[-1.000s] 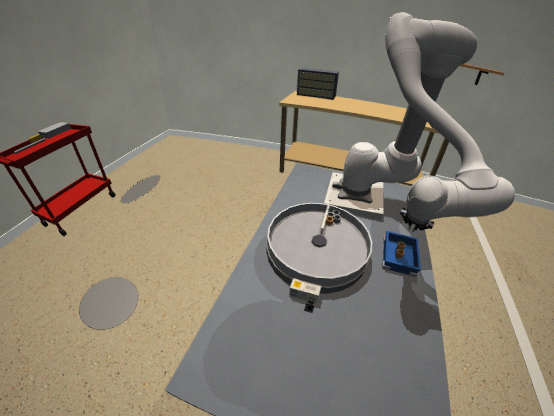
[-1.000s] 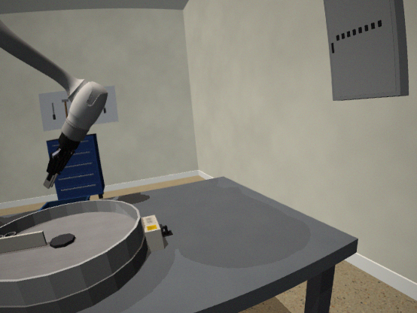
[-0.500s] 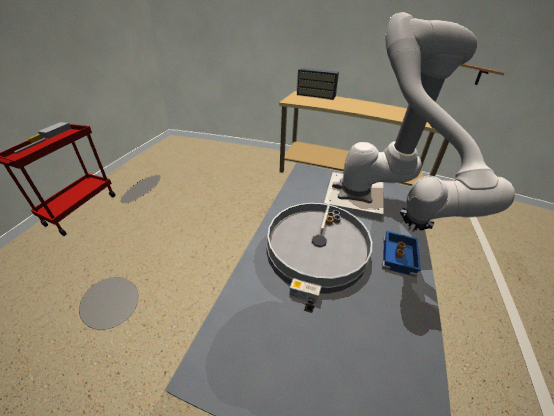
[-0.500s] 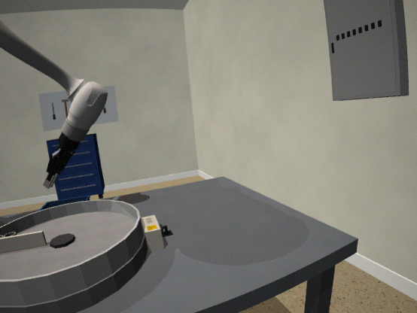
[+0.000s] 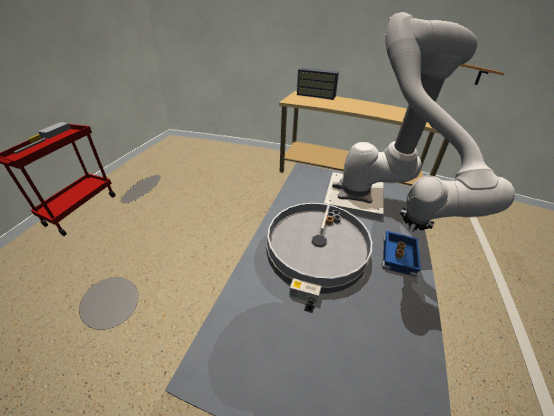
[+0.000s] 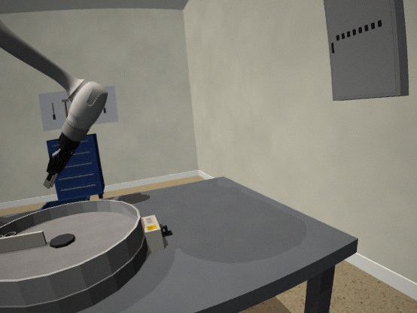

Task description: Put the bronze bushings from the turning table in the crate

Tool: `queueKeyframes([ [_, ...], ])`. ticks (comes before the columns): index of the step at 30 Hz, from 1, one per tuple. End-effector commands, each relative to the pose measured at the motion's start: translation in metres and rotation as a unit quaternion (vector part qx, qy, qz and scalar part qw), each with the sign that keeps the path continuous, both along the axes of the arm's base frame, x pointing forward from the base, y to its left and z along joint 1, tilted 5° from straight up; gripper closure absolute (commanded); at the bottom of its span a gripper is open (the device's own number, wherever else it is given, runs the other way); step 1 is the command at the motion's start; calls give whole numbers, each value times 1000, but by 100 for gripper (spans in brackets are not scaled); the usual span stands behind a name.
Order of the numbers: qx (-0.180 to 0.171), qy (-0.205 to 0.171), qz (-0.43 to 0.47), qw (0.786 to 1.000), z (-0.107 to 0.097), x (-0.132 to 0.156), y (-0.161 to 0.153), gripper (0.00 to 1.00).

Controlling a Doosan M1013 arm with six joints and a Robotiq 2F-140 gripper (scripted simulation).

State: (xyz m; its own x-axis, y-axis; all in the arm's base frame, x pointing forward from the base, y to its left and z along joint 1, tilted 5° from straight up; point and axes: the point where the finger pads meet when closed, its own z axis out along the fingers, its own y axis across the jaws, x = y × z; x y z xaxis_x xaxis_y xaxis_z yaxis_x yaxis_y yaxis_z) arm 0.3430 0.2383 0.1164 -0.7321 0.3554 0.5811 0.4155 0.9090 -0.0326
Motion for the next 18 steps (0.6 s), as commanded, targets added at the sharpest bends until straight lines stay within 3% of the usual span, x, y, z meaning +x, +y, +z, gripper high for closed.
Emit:
queueKeyframes([
  [1, 0, 0, 0, 1000, 0, 0, 0, 93],
  [18, 0, 0, 0, 1000, 0, 0, -2, 94],
])
